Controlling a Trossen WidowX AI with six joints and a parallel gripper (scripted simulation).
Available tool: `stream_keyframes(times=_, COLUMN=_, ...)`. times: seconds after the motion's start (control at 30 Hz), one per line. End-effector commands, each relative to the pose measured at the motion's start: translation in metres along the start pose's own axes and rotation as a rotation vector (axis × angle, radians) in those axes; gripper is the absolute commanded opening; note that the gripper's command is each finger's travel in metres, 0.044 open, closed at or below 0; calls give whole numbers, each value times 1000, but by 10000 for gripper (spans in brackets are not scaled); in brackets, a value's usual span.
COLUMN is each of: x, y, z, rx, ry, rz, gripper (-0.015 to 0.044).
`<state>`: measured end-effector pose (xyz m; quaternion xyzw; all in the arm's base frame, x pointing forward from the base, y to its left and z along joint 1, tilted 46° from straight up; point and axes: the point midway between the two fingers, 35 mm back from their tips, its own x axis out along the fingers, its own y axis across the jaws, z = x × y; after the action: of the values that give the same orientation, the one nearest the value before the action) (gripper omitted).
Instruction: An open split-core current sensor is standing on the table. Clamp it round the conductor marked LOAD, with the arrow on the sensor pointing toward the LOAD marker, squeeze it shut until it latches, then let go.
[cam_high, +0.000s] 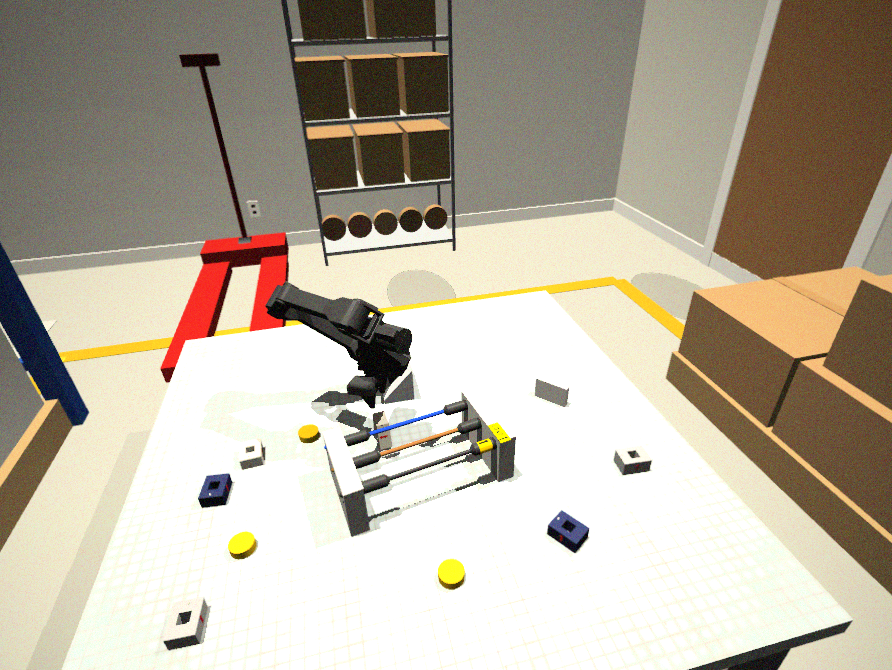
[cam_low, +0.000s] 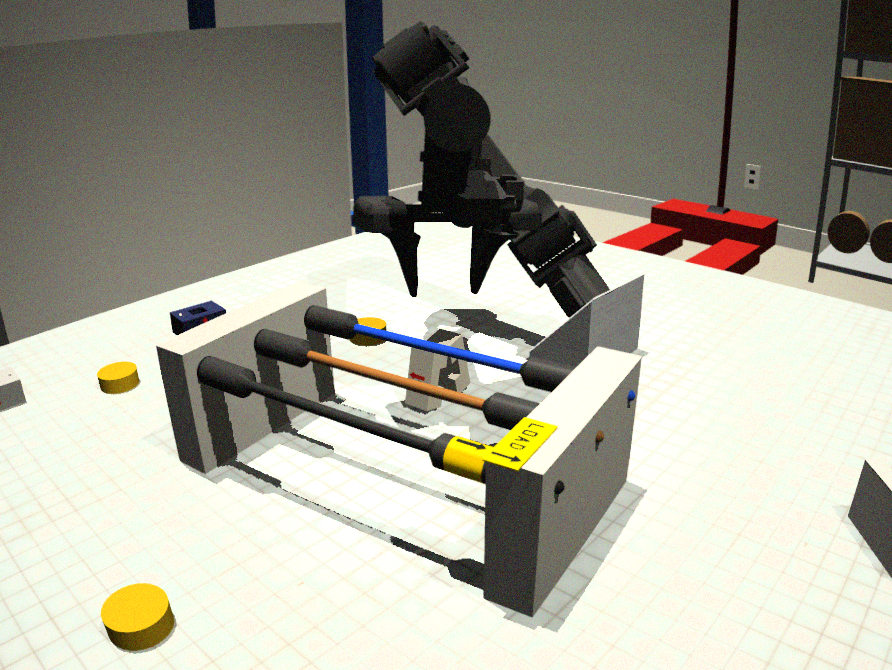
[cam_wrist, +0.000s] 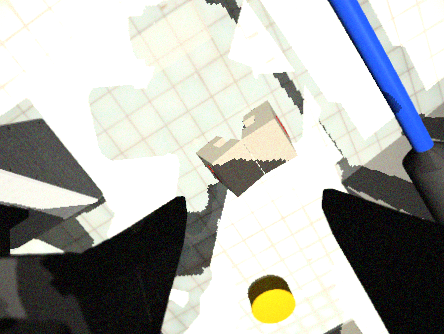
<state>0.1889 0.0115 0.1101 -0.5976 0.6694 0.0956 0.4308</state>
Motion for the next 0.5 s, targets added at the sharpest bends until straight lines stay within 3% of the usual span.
stream_keyframes(times=0.0, x=-1, y=-15, z=8, rx=-604, ry=13, rz=105, gripper=320)
stream_keyframes(times=0.47, x=8, y=-15, z=9, rx=-604, ry=12, rz=104, gripper=320)
